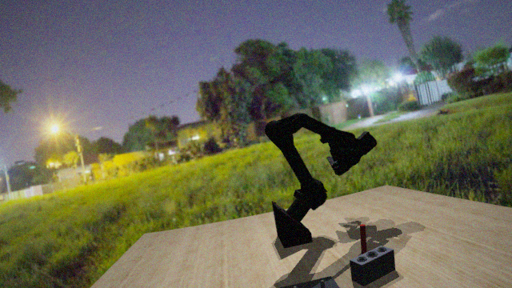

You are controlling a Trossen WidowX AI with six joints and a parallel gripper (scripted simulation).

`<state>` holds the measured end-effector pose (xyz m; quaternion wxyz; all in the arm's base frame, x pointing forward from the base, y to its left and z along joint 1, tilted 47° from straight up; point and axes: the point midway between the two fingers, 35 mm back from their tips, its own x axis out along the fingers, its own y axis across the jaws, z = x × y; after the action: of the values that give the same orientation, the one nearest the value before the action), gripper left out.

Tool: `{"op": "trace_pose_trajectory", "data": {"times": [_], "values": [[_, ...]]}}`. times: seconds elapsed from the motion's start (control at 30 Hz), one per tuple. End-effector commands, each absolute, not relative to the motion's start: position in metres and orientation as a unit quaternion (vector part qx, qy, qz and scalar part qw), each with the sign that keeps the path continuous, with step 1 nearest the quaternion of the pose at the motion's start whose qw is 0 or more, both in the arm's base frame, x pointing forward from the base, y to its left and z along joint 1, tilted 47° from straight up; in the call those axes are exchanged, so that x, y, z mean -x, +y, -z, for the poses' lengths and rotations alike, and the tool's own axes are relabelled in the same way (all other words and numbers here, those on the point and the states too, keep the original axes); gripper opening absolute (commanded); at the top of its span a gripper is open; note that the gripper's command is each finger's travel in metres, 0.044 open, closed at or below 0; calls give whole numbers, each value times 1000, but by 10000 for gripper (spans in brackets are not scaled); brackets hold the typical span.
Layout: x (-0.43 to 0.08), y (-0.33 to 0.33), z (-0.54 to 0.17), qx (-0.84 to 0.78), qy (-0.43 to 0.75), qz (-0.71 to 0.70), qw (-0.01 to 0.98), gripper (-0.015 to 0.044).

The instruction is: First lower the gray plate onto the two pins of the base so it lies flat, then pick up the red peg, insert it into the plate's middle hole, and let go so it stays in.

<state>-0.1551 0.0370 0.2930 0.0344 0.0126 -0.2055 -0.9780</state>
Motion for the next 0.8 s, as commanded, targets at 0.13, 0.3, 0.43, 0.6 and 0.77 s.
{"op": "trace_pose_trajectory", "data": {"times": [0.13,0.3,0.43,0.6,0.77], "values": [[149,71,-299,-4,-264,964,-44,440],[120,137,-306,30,-376,906,-193,440],[96,165,-299,38,-389,877,-279,440],[46,203,-300,88,-475,791,-375,440],[-1,225,-287,108,-509,725,-452,440]]}}
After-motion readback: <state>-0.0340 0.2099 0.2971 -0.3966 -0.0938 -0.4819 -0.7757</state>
